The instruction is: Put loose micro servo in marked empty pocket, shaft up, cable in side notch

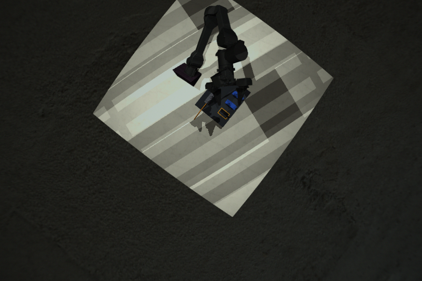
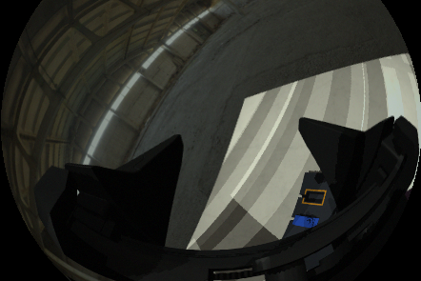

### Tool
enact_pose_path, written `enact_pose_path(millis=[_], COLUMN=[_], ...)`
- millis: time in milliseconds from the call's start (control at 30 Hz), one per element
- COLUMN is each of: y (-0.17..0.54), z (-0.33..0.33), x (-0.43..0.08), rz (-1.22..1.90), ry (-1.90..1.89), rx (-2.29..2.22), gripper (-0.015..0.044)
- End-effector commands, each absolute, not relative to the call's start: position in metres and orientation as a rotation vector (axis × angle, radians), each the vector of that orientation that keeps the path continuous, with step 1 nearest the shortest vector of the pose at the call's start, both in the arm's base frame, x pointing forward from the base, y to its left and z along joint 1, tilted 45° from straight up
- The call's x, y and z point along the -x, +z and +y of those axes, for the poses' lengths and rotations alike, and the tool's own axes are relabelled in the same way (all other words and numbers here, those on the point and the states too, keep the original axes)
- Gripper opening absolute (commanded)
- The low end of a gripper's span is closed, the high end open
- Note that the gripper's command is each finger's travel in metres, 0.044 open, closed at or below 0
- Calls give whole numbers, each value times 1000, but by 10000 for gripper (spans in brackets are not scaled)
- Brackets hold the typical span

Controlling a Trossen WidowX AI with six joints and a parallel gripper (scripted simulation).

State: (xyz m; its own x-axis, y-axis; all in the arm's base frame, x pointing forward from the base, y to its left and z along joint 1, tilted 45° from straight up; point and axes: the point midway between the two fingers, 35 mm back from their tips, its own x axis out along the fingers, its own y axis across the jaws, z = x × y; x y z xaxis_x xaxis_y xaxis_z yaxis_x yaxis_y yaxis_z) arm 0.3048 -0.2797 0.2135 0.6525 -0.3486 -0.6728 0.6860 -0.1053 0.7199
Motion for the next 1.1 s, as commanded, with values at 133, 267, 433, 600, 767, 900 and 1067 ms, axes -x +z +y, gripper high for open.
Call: enact_pose_path(millis=[133,267,433,600,767,900,1067], y=[142,114,84,60,40,27,17], z=[-254,-239,-218,-196,-173,-156,-135], x=[-295,-289,-278,-266,-250,-236,-220], rz=[619,768,953,1136,1315,1456,1629], ry=[-935,-940,-937,-924,-903,-880,-840], rx=[-1484,-1511,-1546,-1583,-1623,-1657,-1705], gripper=[440,440,440,440,440,440,440])
